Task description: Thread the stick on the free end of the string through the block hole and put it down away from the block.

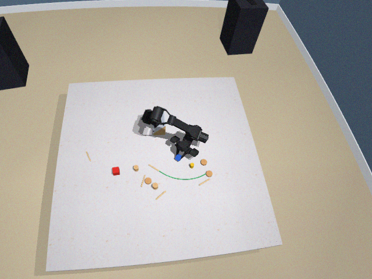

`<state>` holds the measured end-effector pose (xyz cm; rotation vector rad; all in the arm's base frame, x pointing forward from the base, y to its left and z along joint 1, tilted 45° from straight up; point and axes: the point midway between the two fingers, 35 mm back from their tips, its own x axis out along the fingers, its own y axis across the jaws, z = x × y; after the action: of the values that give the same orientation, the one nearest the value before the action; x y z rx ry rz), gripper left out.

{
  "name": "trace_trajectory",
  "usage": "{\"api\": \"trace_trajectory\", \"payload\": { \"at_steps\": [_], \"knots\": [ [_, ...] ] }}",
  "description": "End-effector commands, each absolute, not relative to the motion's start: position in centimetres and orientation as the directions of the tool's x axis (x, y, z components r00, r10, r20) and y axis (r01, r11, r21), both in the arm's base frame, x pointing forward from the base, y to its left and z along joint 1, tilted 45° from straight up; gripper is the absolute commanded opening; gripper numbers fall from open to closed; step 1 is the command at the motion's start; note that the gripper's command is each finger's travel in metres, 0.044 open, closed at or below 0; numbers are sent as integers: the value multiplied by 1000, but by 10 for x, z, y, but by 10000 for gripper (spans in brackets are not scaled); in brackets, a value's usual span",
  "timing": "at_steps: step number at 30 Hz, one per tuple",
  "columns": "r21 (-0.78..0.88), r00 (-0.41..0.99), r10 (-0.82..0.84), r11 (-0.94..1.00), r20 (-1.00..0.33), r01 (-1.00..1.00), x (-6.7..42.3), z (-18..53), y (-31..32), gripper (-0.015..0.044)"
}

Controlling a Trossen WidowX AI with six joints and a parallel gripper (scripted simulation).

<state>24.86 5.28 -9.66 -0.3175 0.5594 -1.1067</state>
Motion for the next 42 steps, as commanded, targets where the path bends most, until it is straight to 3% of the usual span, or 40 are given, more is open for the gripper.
{"api": "trace_trajectory", "payload": {
  "at_steps": [1, 18, 27, 32, 42],
  "knots": [
    [-503, 353, -908, 420, -227, 756, 247, -99, 53, 0],
    [-502, 450, -891, 415, -57, 759, 240, -107, 54, 0],
    [-503, 427, -900, 409, -86, 761, 240, -103, 56, 236],
    [-500, 430, -898, 414, -89, 761, 222, -87, 111, 245],
    [-500, 431, -898, 414, -89, 761, 221, -86, 114, 245]
  ]
}}
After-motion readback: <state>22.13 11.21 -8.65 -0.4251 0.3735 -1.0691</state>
